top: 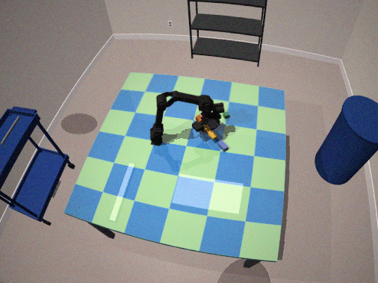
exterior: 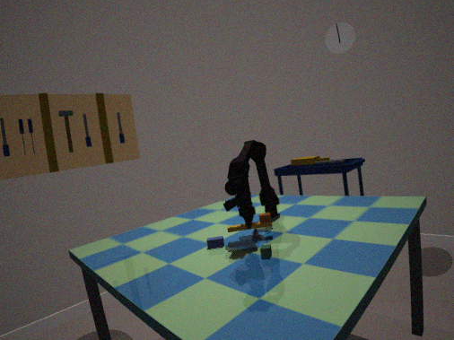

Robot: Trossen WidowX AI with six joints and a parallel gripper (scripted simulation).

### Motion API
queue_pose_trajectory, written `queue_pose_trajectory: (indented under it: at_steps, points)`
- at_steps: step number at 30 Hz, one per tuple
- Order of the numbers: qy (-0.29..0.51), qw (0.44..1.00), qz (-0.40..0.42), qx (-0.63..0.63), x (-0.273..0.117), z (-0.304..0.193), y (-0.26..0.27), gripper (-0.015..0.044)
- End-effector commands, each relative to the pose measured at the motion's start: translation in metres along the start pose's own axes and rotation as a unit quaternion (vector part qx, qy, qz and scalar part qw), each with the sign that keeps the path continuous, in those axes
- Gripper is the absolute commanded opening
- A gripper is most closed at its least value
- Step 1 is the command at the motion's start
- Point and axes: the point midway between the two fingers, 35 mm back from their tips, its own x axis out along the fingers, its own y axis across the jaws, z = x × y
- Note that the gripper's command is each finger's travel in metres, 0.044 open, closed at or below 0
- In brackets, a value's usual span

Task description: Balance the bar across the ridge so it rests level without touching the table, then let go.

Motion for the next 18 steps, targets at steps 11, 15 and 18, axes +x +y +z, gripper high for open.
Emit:
queue_pose_trajectory:
  at_steps: [11, 15, 18]
  points:
    - [0.0, 1.0, 0.0, 0.0, -0.044, 0.002, 0.004, 0.044]
    - [0.0, 1.0, 0.0, 0.0, -0.092, 0.001, 0.002, 0.044]
    - [0.0, 1.0, 0.0, 0.0, -0.1, 0.0, 0.0, 0.044]
